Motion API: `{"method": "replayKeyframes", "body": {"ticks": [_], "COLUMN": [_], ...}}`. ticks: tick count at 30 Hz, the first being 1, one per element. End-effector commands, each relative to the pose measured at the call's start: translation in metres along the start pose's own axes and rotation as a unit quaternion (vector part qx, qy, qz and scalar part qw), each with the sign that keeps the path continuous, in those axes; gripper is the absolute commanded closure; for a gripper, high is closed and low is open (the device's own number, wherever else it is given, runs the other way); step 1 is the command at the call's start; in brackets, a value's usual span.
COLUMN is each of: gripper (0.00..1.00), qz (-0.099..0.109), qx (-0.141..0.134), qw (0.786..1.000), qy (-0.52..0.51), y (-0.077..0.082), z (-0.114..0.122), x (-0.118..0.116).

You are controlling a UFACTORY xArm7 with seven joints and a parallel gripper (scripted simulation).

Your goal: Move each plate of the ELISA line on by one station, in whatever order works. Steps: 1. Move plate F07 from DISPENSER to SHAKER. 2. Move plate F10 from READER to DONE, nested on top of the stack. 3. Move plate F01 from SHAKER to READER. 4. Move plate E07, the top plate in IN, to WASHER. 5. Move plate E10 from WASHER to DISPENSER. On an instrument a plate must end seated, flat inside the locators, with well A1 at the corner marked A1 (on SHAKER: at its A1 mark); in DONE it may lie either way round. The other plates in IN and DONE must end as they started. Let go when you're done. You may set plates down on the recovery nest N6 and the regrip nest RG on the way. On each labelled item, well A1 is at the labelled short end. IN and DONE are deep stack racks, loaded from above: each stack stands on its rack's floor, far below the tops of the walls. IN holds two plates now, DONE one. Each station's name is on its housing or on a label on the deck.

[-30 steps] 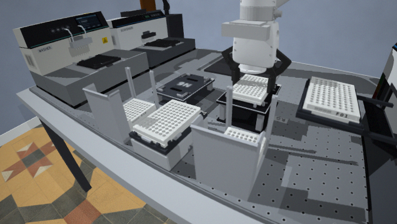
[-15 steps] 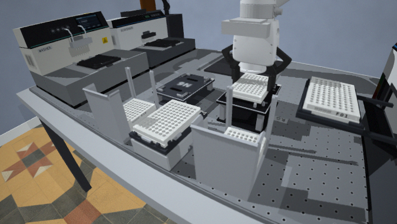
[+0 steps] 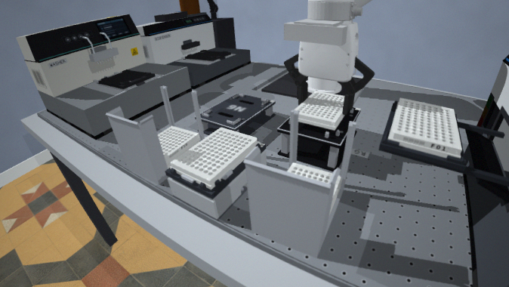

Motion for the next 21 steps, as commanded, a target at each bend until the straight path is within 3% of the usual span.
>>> {"method": "replayKeyframes", "body": {"ticks": [1,21], "gripper": [1.0,1.0], "qz": [0.0,0.0], "qx": [0.001,0.001], "qw": [1.0,1.0], "qy": [0.0,0.0], "y": [0.005,0.029], "z": [-0.001,-0.001], "x": [0.0,0.0]}}
Point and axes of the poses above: the point where the finger pads meet when closed, its own y axis back along the fingers, its own x axis across the jaws, z = x × y, the point moved 8 cm from there along y, back along the fingers, and after that the axes turned 4 degrees about y, right-handed, at the moved point
